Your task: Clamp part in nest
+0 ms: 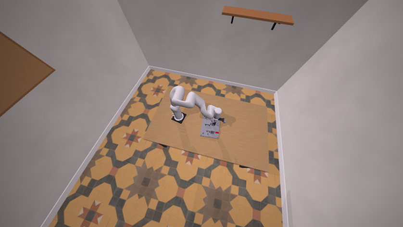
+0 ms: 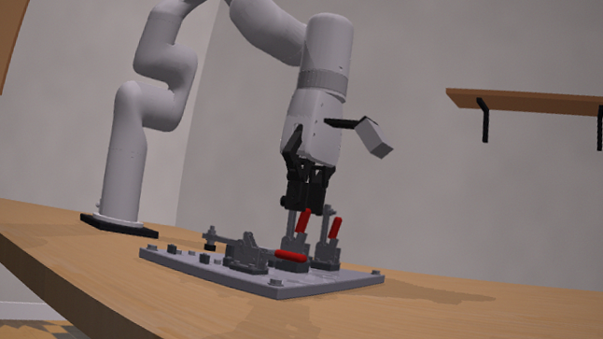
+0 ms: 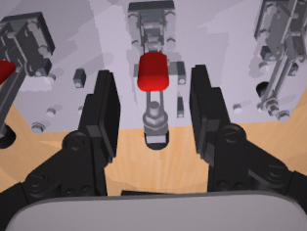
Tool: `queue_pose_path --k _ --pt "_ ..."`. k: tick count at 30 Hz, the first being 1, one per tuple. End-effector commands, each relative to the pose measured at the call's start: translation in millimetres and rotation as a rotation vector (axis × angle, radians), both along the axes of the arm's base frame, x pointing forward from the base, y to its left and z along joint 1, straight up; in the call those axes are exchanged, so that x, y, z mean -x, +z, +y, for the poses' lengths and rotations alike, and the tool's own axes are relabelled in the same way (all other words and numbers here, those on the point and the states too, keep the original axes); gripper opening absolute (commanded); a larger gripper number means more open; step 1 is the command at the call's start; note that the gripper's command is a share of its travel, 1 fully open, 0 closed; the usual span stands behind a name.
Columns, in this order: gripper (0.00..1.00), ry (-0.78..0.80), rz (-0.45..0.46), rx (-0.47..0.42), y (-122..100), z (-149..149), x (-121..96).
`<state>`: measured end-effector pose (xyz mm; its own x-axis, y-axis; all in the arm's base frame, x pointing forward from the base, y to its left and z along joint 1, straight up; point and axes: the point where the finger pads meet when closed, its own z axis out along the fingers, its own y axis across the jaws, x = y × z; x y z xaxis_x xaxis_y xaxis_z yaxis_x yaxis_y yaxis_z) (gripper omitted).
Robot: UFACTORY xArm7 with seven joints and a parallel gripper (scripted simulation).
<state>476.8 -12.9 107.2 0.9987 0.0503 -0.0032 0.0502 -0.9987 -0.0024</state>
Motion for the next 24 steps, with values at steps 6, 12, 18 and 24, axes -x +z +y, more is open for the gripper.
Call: queue_pose_path --k 6,12,18,24 --pt "0.47 0.0 -0.004 0.0 -12.2 -0.1 -1.9" --pt "0.47 0.0 -0.004 0.0 -26.0 -0.1 -2.5" --pt "0.47 0.0 -0.004 0.0 -29.7 -0.1 -2.7" --pt "0.47 0.0 -0.004 0.0 -29.7 -0.1 -2.7"
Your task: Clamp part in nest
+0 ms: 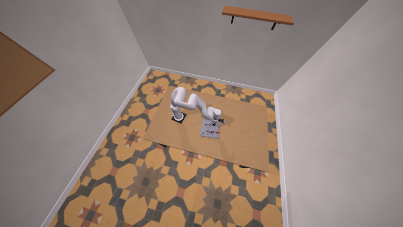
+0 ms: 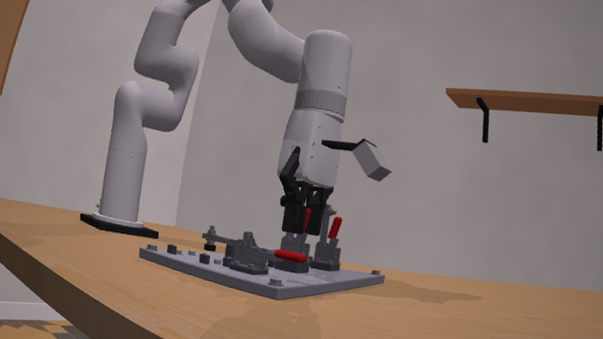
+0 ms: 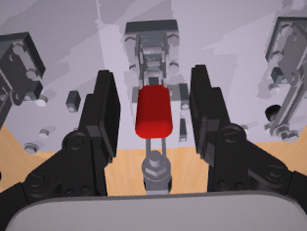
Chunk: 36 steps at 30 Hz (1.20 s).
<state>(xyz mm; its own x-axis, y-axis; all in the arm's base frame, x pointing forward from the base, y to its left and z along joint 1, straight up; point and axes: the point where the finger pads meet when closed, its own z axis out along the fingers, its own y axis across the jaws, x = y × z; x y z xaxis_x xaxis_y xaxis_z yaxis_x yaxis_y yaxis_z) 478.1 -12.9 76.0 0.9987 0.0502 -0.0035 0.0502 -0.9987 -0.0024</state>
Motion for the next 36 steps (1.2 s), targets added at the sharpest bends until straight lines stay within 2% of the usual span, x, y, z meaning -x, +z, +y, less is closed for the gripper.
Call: queue_pose_path --k 1,8,9,36 --pt "0.47 0.0 -0.004 0.0 1.5 -0.1 -1.4" --pt "0.47 0.0 -0.004 0.0 1.5 -0.1 -1.4" --pt "0.0 0.0 -0.004 0.0 1.5 -0.1 -1.4" --pt "0.0 0.0 -0.004 0.0 1.5 -0.1 -1.4"
